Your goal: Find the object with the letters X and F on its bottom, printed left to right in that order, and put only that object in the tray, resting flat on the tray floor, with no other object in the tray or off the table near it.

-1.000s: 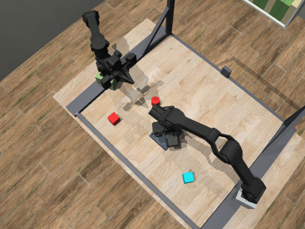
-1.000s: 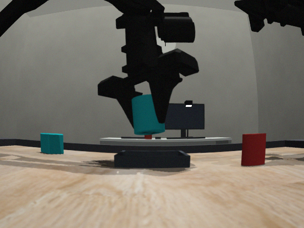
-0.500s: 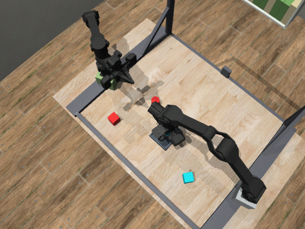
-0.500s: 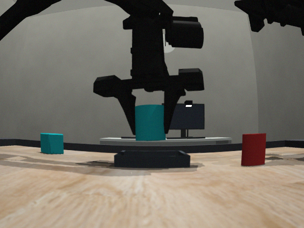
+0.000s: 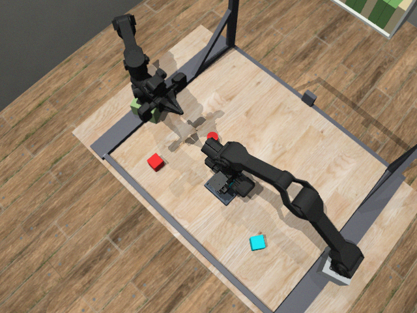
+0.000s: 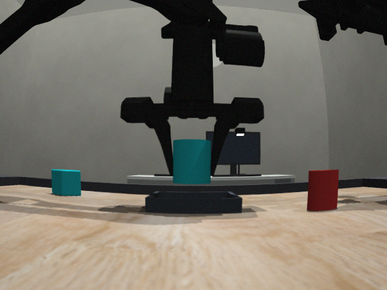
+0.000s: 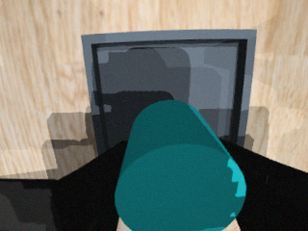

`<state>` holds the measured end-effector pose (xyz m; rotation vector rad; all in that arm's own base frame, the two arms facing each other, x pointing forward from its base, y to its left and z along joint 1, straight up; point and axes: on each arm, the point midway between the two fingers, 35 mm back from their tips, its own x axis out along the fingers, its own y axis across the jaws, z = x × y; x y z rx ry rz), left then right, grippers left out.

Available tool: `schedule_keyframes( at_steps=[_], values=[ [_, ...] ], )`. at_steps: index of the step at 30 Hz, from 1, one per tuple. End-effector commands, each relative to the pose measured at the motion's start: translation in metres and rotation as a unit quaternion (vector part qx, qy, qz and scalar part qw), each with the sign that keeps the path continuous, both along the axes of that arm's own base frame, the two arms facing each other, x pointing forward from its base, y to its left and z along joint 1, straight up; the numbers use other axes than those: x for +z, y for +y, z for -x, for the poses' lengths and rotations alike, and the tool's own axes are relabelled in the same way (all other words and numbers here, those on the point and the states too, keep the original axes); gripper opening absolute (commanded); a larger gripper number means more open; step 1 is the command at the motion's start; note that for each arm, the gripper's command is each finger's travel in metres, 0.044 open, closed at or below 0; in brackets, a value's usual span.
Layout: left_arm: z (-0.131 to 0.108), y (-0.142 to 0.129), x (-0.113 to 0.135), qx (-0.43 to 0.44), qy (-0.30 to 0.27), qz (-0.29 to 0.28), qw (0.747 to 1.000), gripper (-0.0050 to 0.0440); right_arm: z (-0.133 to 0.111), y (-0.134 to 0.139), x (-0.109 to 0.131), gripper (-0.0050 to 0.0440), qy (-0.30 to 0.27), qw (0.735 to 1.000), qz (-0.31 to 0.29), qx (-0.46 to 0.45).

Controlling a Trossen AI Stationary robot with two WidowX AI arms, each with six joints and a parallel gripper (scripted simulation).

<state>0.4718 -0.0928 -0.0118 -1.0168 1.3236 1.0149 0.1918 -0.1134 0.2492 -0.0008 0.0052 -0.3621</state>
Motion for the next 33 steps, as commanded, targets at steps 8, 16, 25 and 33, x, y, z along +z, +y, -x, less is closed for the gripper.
schedule_keyframes(
  at_steps=[8,16,25,33],
  values=[
    [-0.004,0.0,-0.008,0.004,-0.007,-0.002,1.0,0.0193,0.001,0.001,0.007,-0.005,-0.006,1.0,0.004,-0.001],
    [-0.004,0.0,-0.02,0.004,-0.005,-0.002,1.0,0.0193,0.001,0.001,0.007,-0.005,-0.006,1.0,0.004,-0.001],
    [-0.003,0.0,-0.031,0.004,-0.004,-0.002,1.0,0.0193,0.001,0.001,0.007,-0.005,-0.006,1.0,0.004,-0.001],
    [-0.008,-0.002,-0.016,0.001,-0.02,0.004,1.0,0.0313,0.001,0.001,0.007,-0.005,-0.006,1.0,0.004,-0.001]
  ],
)
